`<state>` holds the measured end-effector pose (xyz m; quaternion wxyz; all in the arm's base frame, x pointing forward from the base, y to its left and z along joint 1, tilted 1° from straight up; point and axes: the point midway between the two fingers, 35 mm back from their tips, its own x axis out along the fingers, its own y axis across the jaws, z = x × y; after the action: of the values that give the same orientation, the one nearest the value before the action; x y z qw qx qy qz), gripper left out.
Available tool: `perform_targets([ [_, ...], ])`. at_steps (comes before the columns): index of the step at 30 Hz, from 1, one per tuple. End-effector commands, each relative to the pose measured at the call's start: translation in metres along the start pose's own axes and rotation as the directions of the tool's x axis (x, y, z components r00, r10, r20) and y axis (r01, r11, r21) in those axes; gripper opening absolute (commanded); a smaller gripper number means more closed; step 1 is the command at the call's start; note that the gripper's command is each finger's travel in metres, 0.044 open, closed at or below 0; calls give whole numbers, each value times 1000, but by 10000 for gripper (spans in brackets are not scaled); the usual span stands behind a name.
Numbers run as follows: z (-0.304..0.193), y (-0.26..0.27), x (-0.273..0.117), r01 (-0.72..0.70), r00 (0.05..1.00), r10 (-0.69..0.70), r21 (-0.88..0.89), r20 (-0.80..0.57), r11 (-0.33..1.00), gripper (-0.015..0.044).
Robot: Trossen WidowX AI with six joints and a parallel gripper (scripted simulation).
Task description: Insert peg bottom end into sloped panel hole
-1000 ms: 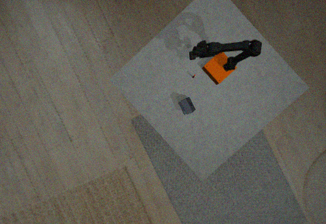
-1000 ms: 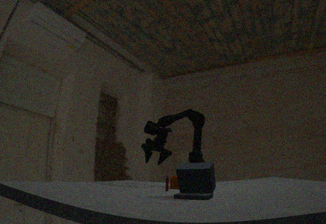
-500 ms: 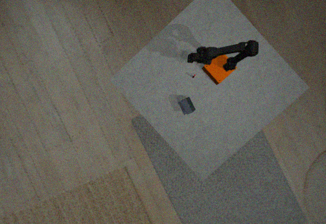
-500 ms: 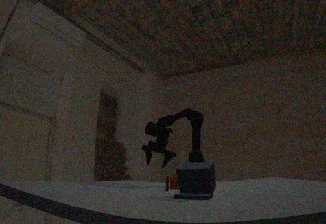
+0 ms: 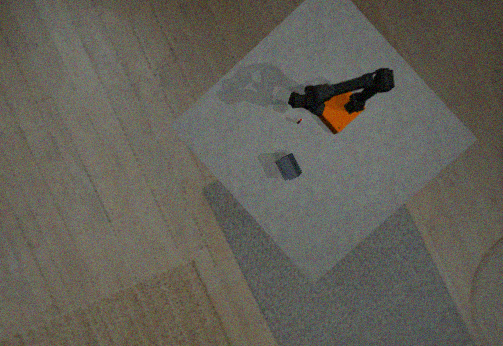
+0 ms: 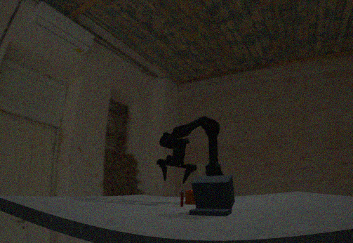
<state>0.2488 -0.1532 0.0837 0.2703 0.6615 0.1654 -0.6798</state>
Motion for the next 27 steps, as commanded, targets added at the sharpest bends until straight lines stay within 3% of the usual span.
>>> perform_targets([
  [1,-10,-3,1,20,1000,-19,64,-19,998,440],
  [18,-54,-23,9,133,991,-114,348,-75,928,440],
  [27,-56,-24,14,138,990,-118,358,-77,923,440],
])
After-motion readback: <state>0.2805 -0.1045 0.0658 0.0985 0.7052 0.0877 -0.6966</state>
